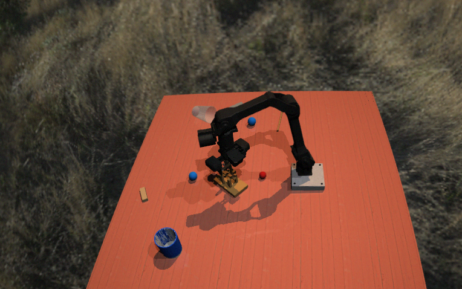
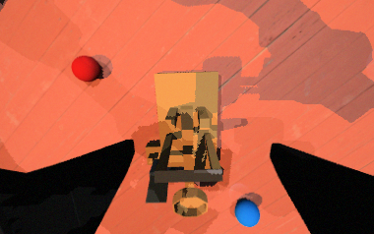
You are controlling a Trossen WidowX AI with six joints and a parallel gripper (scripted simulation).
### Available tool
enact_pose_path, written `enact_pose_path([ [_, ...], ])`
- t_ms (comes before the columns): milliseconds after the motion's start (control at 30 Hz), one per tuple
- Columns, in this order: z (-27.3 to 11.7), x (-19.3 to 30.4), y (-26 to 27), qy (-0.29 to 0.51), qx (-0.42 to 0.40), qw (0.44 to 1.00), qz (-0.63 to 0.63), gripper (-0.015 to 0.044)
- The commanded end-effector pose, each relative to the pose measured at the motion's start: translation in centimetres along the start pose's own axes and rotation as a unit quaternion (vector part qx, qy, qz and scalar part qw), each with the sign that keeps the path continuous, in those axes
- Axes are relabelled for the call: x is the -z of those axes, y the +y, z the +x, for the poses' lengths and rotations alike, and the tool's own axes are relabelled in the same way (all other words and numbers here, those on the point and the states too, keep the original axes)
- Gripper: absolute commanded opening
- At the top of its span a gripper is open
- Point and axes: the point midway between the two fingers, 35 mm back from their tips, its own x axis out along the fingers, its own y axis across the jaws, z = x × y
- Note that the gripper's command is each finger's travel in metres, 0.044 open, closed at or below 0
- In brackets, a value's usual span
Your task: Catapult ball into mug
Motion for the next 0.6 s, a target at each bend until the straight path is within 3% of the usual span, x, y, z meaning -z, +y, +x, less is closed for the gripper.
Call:
enact_pose_path([
  [0,0.2,0.2,0.8,-0.003,-0.023,1.0,-0.018,0.044],
  [133,0.4,0.2,0.8,-0.003,-0.023,1.0,-0.018,0.044],
  [300,4.7,0.1,1.0,-0.003,-0.023,1.0,-0.018,0.044],
  [567,5.2,0.1,1.0,-0.003,-0.023,1.0,-0.018,0.044],
])
